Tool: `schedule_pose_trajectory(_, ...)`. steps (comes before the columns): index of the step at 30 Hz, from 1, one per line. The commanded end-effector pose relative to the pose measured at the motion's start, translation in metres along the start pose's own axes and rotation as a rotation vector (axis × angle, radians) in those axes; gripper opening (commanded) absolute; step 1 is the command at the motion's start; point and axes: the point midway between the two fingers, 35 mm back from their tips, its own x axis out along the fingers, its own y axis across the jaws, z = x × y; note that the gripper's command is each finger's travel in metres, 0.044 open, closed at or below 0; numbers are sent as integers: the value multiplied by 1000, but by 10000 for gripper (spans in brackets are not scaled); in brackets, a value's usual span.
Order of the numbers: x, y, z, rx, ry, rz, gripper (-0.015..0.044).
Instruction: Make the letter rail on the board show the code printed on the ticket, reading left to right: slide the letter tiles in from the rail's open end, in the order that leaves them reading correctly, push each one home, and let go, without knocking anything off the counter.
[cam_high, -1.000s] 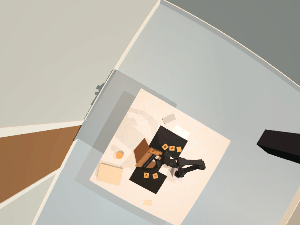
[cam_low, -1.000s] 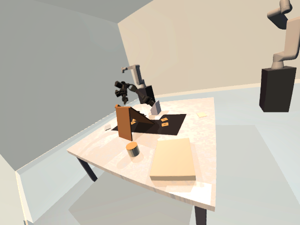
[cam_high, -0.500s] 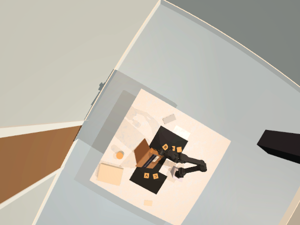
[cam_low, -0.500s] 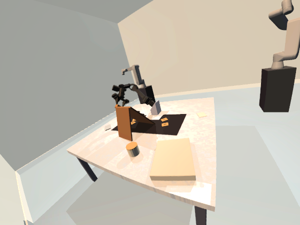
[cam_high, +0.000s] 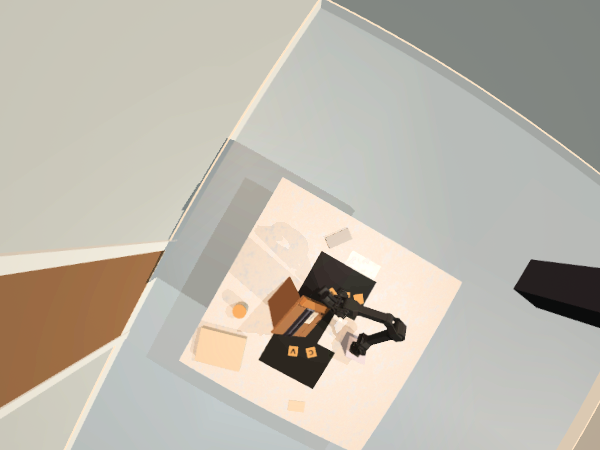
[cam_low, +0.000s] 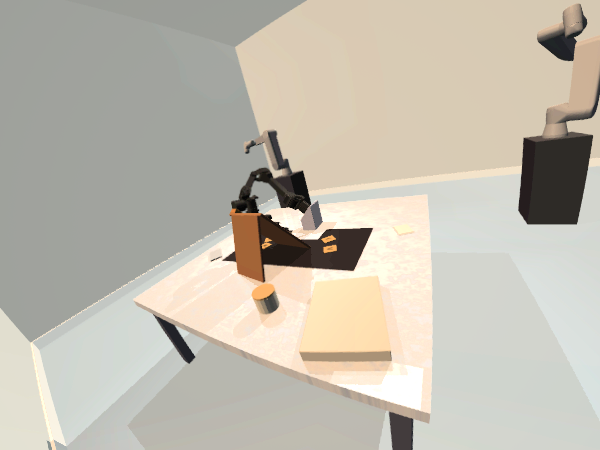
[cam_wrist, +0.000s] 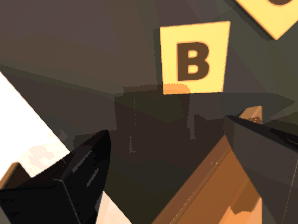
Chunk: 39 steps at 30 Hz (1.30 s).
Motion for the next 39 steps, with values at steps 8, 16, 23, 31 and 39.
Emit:
schedule_pose_trajectory(8,23,-25,14,31,-82,-124,340)
schedule_pose_trajectory(16,52,-27,17,31,-83,-124,340)
schedule_pose_trajectory(23,56,-28,19,31,-84,-123,340)
schedule_pose_trajectory(31,57,-28,19,31,-84,-123,340)
schedule_pose_trajectory(39,68,-29,20,31,-84,-123,340)
